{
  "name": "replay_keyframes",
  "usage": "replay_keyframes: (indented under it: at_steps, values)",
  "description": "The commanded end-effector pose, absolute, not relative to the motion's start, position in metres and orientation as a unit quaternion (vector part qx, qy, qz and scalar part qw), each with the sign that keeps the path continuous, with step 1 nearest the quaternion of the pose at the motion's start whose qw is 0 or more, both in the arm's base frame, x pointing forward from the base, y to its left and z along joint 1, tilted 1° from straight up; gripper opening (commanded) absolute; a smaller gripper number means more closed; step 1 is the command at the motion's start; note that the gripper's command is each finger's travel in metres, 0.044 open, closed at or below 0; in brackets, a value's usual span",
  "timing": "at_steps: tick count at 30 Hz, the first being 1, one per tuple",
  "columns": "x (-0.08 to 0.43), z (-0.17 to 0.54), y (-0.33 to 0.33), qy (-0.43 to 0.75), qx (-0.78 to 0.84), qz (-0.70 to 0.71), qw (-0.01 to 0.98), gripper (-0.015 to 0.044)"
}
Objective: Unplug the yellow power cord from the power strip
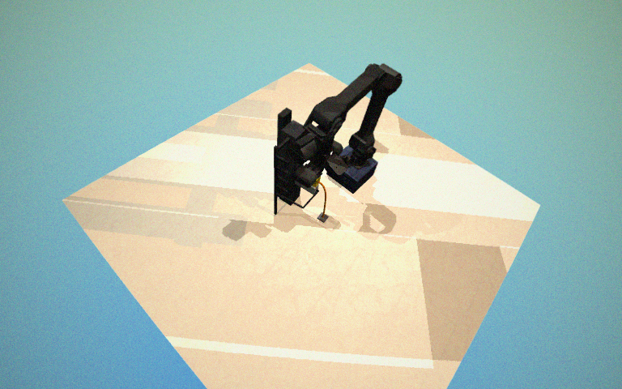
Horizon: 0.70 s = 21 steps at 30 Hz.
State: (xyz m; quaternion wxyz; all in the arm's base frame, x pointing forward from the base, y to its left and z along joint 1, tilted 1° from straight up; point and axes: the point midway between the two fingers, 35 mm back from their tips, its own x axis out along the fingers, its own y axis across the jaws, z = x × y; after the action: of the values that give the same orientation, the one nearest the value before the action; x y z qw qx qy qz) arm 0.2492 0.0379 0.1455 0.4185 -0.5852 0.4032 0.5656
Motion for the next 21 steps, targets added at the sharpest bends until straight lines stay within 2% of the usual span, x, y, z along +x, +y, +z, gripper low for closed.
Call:
replay_keyframes:
  at_steps: [1, 21]
  values:
    - [0.246, 0.146, 0.05, 0.397, -0.58, 0.573, 0.422, 0.0]
    - [0.235, 0.146, 0.082, 0.396, -0.58, 0.573, 0.423, 0.0]
